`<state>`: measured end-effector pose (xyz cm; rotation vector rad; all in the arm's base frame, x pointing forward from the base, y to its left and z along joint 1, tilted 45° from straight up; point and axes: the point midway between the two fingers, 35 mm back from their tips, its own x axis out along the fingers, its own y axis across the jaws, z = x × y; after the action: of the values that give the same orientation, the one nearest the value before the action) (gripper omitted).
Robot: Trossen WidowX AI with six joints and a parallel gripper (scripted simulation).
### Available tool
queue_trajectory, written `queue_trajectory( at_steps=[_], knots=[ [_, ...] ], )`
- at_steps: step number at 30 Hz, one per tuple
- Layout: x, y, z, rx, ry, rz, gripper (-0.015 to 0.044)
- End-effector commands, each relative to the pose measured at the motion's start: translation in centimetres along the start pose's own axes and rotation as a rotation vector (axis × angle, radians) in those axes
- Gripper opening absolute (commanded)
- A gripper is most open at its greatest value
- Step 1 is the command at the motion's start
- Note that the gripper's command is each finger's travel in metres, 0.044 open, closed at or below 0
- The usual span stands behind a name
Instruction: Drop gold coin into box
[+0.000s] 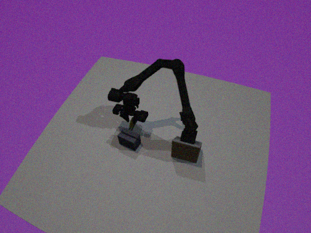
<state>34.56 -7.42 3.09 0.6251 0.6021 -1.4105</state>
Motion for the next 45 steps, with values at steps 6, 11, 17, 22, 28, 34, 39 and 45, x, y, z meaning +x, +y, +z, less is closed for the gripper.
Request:
queue_trajectory(
  at_steps=[6, 11, 17, 22, 28, 34, 39, 45],
  knots=[
    [1.7, -0.3, 0.1, -0.007, -0.007, -0.005, 0.0161],
    [1.9, -0.4, 0.1, -0.007, -0.007, -0.005, 0.0108],
    [1.9, -0.4, 0.1, -0.007, -0.007, -0.005, 0.0],
    [1.9, -0.4, 0.1, -0.007, -0.007, -0.005, 0.0],
    [1.5, -0.3, 0.1, -0.007, -0.007, -0.005, 0.0],
    [0.1, -0.1, 0.0, -0.007, -0.003, -0.005, 0.0],
    [-1.2, 0.0, -0.1, -0.007, -0.002, -0.004, 0.0],
    [-2.7, 0.1, -0.1, -0.008, 0.0, -0.004, 0.0]
  ],
)
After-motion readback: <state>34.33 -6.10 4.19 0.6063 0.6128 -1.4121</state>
